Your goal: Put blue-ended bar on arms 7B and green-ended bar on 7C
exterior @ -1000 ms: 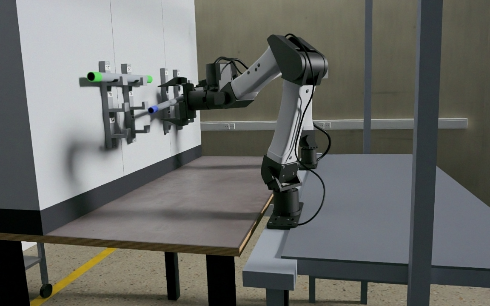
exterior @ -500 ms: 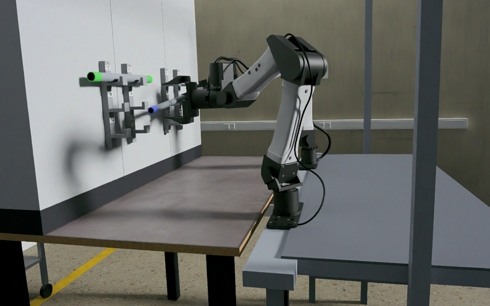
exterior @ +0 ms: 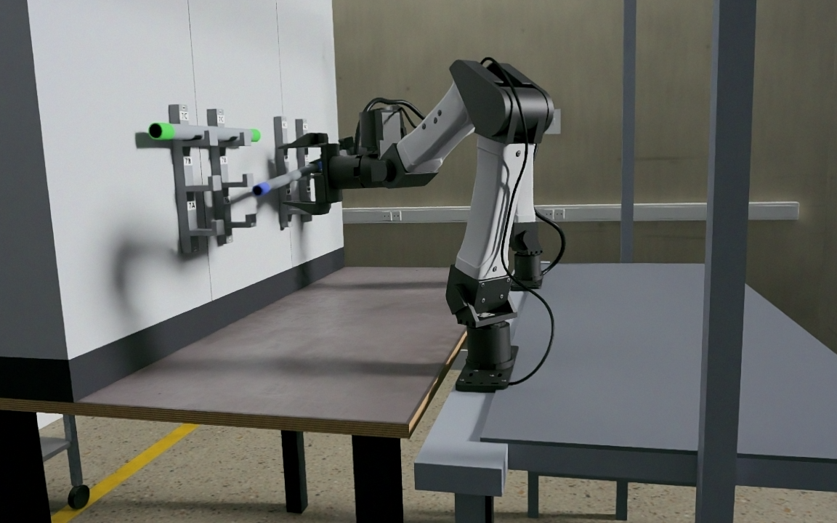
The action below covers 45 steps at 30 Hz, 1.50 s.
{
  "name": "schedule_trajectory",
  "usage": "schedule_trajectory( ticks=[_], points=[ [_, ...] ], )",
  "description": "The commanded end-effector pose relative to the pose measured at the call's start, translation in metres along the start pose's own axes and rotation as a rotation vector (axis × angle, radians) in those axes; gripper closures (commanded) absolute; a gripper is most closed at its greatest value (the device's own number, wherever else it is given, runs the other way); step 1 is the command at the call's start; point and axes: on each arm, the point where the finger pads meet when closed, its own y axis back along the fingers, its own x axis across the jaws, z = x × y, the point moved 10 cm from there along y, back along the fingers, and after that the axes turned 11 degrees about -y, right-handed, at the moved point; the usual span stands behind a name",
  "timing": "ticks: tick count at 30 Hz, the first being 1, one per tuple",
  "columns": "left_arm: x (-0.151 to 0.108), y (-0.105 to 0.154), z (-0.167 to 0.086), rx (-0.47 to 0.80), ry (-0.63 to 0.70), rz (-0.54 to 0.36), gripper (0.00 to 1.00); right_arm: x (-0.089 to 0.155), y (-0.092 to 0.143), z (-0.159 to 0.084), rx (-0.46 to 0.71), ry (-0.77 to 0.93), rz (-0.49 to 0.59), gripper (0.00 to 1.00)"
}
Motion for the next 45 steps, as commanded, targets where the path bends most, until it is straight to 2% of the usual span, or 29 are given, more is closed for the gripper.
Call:
schedule_trajectory(
  ticks=[1, 45],
  points=[
    [-0.002, 0.001, 0.003, 0.012, 0.004, 0.017, 0.0, -0.026, 0.001, 0.007, -0.018, -0.107, -0.132, 1.0],
    [-0.004, 0.004, 0.035, 0.012, 0.004, 0.017, 0.0, -0.027, 0.001, 0.007, -0.018, -0.107, -0.132, 1.0]
  ],
)
